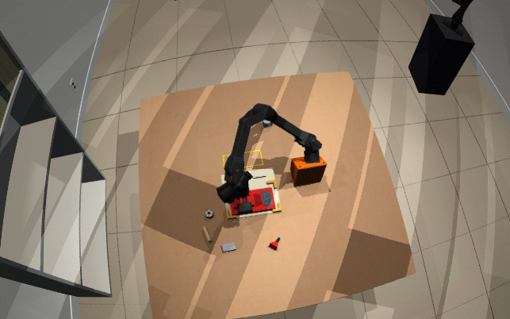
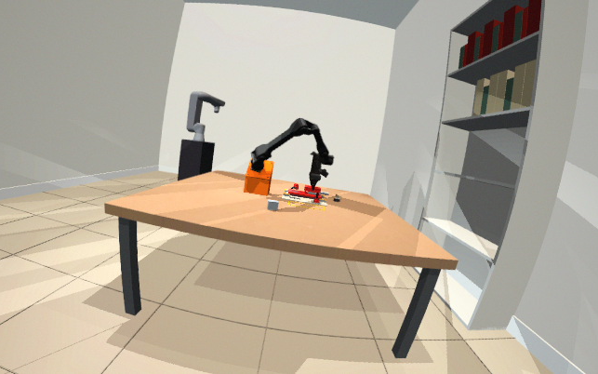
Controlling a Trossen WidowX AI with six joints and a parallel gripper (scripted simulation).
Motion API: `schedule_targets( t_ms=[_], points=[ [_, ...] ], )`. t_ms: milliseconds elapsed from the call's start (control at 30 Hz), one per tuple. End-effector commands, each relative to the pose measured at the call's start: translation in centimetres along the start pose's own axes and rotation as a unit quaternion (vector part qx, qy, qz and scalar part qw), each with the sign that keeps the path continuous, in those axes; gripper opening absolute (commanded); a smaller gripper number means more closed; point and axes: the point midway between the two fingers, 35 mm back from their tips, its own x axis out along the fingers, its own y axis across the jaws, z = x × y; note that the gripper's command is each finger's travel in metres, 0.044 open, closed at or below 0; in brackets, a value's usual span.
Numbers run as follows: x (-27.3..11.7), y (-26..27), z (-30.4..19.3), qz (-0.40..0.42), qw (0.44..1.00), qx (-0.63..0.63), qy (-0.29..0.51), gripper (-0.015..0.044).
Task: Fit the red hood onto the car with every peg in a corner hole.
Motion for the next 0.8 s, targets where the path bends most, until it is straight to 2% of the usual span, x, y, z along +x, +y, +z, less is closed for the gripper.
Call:
schedule_targets(
  t_ms=[0, 767],
  points=[
    [0.05, 0.01, -0.04, 0.001, 1.0, 0.002, 0.0, 0.0],
    [0.8, -0.03, 0.01, 0.001, 1.0, 0.002, -0.001, 0.0]
  ],
)
